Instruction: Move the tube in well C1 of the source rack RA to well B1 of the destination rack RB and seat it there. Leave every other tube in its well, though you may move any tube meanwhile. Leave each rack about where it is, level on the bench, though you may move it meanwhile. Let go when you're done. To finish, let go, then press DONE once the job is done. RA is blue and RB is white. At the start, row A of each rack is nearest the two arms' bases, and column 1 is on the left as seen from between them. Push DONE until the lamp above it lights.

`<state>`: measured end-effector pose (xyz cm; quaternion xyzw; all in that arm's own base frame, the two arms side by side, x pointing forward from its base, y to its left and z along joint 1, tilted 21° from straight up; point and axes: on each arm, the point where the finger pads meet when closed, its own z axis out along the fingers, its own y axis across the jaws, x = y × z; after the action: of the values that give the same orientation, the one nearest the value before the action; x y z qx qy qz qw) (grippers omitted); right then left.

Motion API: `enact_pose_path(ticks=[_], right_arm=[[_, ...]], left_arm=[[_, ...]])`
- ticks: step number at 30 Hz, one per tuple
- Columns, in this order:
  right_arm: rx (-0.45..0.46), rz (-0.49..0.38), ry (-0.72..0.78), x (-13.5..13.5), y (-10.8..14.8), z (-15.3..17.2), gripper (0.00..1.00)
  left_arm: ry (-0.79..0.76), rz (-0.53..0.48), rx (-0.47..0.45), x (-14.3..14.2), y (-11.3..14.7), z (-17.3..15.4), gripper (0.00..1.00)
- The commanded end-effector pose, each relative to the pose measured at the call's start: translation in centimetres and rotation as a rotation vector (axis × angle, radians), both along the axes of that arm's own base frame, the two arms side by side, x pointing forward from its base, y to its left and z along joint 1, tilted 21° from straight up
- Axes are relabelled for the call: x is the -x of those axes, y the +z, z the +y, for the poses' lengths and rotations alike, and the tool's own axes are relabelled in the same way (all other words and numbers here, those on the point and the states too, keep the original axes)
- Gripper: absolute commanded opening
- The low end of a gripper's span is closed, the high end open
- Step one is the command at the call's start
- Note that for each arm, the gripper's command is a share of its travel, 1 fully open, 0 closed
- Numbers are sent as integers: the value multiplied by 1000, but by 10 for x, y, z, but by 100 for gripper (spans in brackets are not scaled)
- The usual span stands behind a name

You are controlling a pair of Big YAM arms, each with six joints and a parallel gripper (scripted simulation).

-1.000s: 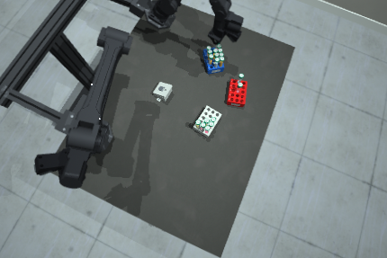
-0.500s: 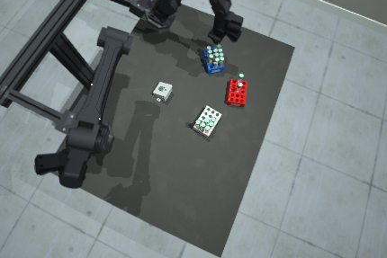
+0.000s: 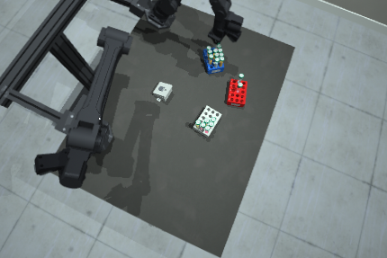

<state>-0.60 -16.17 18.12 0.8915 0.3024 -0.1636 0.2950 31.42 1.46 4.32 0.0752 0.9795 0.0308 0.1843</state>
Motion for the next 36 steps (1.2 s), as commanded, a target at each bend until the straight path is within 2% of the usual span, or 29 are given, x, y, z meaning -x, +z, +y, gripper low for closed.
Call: enact_pose_path(ticks=[1,11,14,15,17,26,31,32,36], right_arm=[[33,-8,0,-1,16,-2,30],[33,-8,0,-1,16,-2,30],[33,-8,0,-1,16,-2,30],[33,-8,0,-1,16,-2,30],[33,-8,0,-1,16,-2,30],[33,-8,0,-1,16,-2,30],[33,-8,0,-1,16,-2,30],[33,-8,0,-1,16,-2,30],[33,-8,0,-1,16,-2,30]], left_arm=[[-2,17,-2,0,-4,0,0],[-2,-34,-4,-15,22,0,0],[-2,-35,-4,-15,23,0,0],[-2,-11,-3,-4,12,-1,0],[-2,-6,-2,-2,12,-1,0],[-3,-36,-2,-14,28,-2,0],[-3,-37,-2,-14,30,-3,0],[-3,-16,-1,-5,22,-4,0],[-2,-37,-1,-11,35,-4,0]])
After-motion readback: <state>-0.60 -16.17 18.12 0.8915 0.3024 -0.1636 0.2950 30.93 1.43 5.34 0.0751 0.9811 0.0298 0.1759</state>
